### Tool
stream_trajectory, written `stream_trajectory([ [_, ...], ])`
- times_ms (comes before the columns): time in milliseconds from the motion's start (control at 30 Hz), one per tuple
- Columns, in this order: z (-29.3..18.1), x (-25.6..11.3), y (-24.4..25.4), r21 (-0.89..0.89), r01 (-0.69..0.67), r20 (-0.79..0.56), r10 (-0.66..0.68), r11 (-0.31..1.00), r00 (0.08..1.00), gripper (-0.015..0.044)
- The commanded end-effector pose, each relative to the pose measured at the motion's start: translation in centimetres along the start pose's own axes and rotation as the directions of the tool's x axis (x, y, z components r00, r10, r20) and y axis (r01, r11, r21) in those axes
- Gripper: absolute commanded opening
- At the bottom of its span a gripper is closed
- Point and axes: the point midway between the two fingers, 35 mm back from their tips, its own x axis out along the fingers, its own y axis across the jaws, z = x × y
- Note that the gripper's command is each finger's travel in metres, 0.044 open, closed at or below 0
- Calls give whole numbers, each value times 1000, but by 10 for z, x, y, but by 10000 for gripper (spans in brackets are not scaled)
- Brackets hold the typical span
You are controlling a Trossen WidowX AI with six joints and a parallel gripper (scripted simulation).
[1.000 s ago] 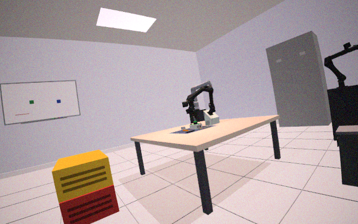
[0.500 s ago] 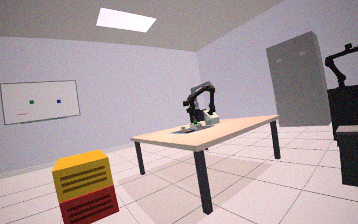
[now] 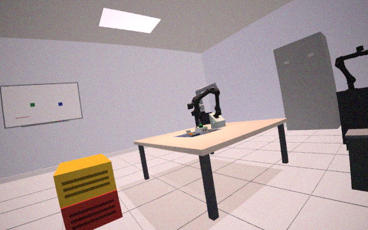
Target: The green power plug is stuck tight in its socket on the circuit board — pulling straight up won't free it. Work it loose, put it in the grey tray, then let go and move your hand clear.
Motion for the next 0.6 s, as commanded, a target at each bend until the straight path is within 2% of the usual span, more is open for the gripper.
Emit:
stream_trajectory([
  [0,-2,-17,0,20,32,29,-32,999,999,0],
  [233,-2,-21,0,20,32,29,-32,999,999,0],
  [500,-1,5,0,20,31,29,-31,999,999,0],
  [567,-1,5,0,20,31,29,-31,999,999,53],
])
